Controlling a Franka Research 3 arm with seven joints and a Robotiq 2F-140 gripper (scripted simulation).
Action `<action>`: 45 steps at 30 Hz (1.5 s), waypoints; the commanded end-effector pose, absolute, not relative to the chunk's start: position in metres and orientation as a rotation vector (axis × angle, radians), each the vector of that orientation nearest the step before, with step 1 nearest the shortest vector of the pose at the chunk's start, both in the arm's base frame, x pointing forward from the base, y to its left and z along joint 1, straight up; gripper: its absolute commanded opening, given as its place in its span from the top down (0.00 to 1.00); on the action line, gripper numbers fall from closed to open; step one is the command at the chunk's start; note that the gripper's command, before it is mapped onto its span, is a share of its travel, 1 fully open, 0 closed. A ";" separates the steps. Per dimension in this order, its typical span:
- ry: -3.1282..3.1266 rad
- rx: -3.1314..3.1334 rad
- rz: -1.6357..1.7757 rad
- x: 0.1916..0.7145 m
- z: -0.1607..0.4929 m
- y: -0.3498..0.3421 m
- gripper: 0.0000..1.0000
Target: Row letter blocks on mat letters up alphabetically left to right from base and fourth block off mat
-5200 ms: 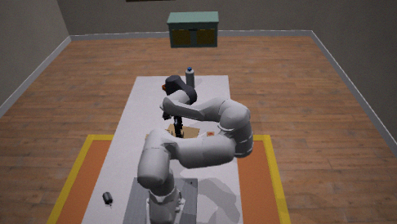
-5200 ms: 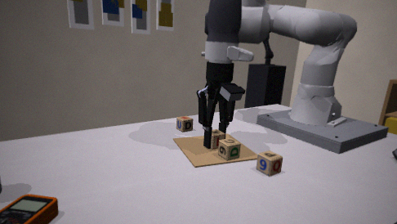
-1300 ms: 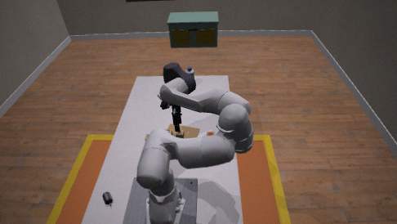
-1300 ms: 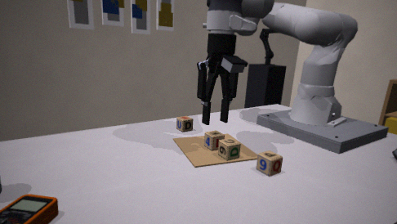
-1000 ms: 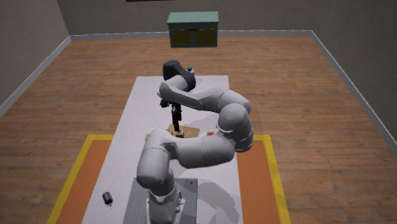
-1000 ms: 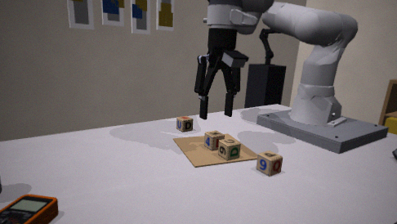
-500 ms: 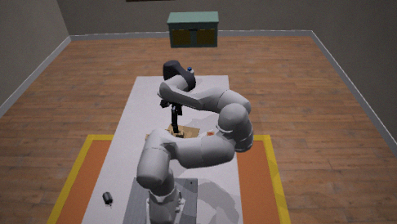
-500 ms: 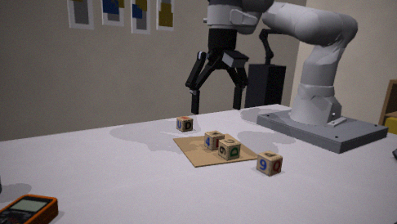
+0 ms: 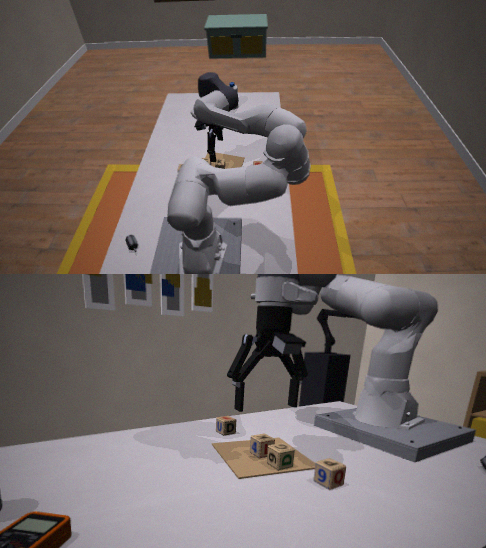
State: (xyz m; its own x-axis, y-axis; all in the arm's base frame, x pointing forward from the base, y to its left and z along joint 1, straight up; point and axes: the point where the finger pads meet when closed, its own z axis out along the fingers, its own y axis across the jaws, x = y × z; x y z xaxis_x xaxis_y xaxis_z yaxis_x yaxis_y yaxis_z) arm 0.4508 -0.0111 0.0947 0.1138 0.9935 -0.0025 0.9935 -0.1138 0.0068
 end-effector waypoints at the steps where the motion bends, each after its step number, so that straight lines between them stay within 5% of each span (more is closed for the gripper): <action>1: 1.918 2.478 0.012 0.452 0.098 -0.006 0.00; 45: 1.182 2.899 0.044 0.454 0.114 0.025 0.00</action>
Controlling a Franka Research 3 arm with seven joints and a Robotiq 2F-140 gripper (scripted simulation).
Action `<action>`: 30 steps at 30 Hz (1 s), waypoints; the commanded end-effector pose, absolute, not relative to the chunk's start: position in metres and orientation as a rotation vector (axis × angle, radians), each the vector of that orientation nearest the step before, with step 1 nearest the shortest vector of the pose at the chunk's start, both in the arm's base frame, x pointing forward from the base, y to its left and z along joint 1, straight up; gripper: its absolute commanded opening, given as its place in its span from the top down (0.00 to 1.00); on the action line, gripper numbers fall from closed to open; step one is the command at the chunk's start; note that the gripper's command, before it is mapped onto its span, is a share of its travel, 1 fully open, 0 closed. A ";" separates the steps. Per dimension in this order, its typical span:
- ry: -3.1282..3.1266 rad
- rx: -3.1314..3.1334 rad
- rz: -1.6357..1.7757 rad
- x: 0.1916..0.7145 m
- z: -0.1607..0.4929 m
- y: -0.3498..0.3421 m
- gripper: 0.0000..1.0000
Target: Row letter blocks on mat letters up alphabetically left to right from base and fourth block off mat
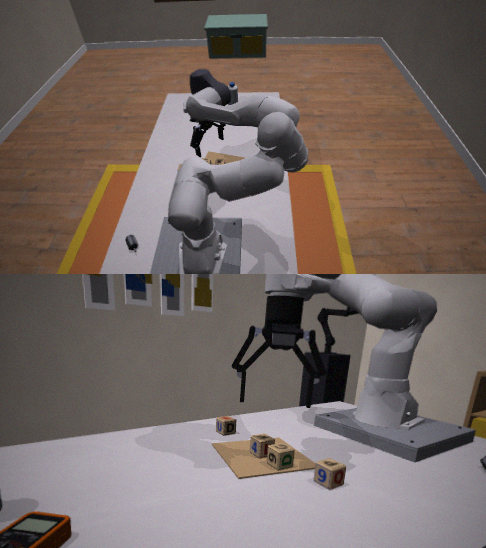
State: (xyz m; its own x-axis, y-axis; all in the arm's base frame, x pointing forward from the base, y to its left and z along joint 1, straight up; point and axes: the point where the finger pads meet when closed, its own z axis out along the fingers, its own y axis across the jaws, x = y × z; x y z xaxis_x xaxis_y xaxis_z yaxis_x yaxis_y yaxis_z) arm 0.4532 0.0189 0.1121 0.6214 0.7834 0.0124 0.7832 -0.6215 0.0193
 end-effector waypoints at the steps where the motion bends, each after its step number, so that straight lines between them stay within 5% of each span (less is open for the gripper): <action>1: 1.164 2.907 0.044 0.454 0.114 0.026 0.00; 30: 0.654 3.066 0.057 0.452 0.120 0.046 0.00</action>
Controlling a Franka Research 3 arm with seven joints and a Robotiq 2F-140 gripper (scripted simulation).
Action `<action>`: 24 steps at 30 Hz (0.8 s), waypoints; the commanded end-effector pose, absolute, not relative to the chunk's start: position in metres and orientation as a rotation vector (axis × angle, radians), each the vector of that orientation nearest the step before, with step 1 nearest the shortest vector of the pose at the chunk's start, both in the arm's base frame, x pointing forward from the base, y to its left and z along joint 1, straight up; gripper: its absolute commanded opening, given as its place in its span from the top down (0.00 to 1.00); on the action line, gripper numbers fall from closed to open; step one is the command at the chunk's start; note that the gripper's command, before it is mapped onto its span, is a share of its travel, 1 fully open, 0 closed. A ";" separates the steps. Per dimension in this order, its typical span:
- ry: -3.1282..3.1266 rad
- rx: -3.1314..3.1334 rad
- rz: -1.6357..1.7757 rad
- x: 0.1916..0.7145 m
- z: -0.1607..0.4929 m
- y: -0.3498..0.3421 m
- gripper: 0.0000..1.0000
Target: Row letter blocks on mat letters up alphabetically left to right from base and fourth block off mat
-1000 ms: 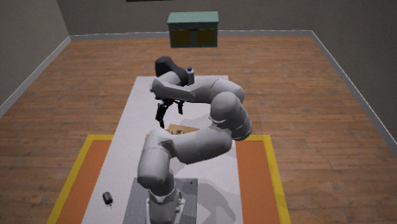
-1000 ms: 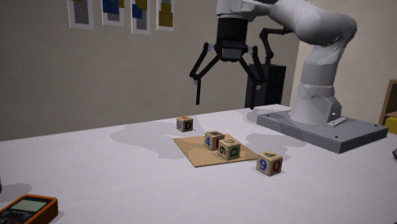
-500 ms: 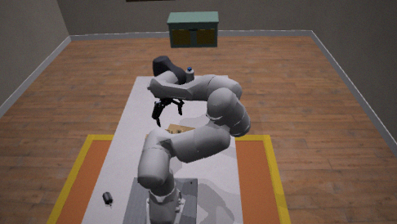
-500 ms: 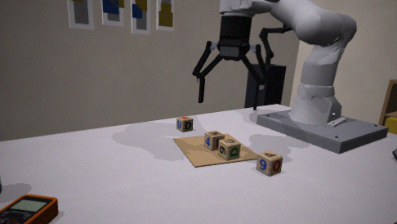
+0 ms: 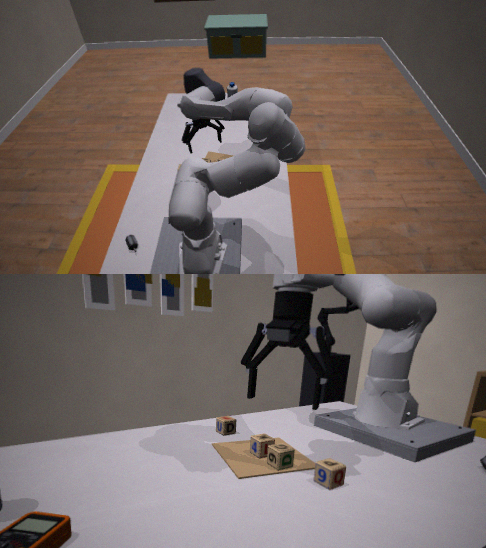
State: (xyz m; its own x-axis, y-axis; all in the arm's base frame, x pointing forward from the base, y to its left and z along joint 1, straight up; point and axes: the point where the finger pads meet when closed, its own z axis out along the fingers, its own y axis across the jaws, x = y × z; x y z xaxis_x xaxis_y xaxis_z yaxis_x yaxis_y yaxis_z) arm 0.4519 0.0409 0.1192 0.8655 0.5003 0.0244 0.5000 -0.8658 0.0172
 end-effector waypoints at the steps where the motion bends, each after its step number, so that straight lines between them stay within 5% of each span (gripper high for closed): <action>1: 0.600 3.078 0.058 0.452 0.121 0.048 0.00; 24: 0.139 3.138 0.062 0.450 0.123 0.066 0.00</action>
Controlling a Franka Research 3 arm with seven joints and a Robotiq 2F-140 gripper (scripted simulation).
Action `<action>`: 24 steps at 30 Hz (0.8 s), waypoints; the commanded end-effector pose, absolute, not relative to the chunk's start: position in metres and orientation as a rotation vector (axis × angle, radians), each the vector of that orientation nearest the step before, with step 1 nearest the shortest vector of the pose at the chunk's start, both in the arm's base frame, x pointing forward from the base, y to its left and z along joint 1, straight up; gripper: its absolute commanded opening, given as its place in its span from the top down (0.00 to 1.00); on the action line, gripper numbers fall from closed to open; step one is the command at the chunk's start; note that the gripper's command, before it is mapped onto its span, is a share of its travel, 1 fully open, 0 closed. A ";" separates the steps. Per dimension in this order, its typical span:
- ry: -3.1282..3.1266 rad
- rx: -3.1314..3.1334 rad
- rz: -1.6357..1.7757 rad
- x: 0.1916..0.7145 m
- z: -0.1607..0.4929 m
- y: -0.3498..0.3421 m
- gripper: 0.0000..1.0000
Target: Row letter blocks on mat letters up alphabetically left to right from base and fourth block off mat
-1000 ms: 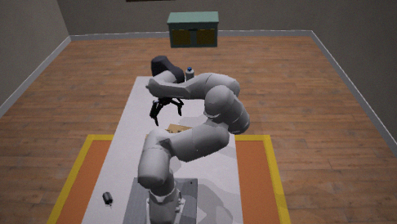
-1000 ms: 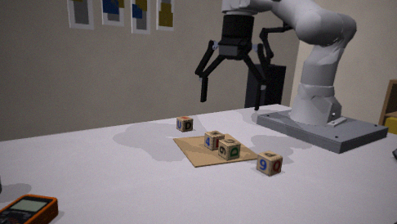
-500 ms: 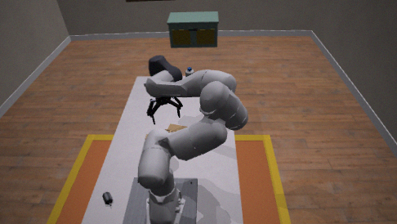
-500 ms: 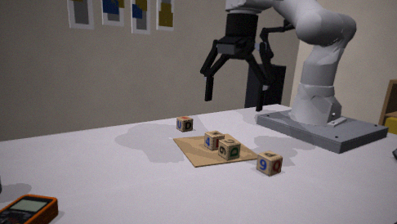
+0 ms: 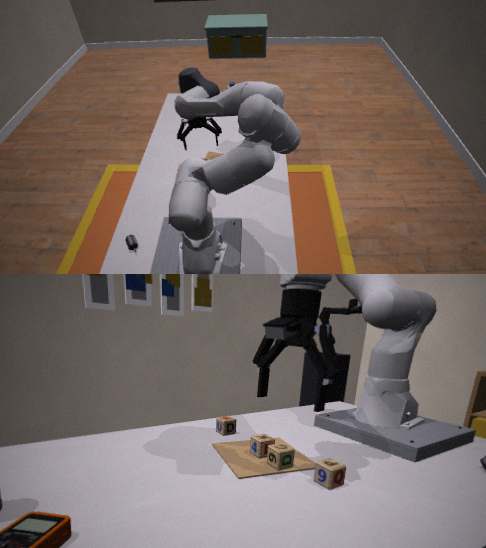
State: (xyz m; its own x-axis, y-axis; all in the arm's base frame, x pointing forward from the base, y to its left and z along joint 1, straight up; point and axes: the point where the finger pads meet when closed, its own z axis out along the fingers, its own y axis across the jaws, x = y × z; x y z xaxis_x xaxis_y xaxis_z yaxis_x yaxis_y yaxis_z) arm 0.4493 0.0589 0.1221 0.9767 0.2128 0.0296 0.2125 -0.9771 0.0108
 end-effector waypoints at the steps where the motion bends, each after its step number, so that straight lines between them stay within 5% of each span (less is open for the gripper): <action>1: 0.119 3.140 0.062 0.450 0.124 0.067 0.00; 24: -0.355 3.128 0.060 0.446 0.124 0.085 0.00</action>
State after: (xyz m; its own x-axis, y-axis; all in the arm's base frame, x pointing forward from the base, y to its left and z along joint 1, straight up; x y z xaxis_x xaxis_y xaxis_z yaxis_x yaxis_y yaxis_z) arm 0.4452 0.0782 0.1227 0.9945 -0.1002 0.0304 -0.1003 -0.9950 0.0028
